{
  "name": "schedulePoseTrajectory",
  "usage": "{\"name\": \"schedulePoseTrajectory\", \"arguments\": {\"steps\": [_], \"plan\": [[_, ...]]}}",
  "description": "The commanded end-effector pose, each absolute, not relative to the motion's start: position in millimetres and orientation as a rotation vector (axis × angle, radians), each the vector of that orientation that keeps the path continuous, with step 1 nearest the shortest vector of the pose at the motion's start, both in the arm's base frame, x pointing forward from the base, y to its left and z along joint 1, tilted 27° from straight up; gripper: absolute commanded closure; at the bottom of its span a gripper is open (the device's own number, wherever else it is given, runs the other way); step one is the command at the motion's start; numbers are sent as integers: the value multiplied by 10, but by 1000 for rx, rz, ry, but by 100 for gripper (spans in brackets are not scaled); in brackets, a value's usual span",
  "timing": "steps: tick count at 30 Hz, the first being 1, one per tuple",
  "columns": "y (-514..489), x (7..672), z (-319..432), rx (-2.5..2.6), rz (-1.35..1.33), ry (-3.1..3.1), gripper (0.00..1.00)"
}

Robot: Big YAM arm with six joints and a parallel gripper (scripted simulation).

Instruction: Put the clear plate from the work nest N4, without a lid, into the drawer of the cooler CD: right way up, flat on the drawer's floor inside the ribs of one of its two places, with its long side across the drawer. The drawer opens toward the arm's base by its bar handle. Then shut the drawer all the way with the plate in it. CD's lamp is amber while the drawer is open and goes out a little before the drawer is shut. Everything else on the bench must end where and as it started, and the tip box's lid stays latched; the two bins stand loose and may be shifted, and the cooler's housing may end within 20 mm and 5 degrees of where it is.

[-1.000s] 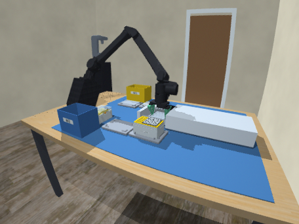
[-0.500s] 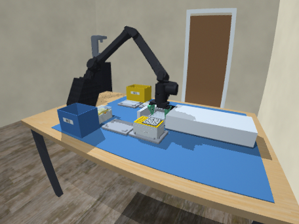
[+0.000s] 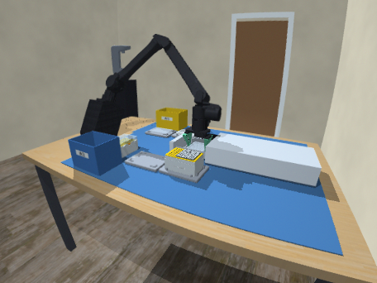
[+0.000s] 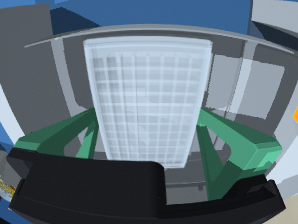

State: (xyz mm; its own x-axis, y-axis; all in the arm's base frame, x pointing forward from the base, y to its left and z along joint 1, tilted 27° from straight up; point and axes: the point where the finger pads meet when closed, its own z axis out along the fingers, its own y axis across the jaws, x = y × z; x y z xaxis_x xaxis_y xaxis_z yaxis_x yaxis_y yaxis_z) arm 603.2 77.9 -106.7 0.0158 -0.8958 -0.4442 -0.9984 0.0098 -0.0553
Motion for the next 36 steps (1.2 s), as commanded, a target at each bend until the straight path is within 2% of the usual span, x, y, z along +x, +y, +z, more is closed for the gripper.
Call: {"name": "schedulePoseTrajectory", "arguments": {"steps": [1,18,19,36], "plan": [[913,6304,-953,-1942,353,1907,100],[918,6300,-951,-1942,356,1909,100],[918,6300,-951,-1942,356,1909,0],[920,6380,-941,-1944,346,1899,0]]}}
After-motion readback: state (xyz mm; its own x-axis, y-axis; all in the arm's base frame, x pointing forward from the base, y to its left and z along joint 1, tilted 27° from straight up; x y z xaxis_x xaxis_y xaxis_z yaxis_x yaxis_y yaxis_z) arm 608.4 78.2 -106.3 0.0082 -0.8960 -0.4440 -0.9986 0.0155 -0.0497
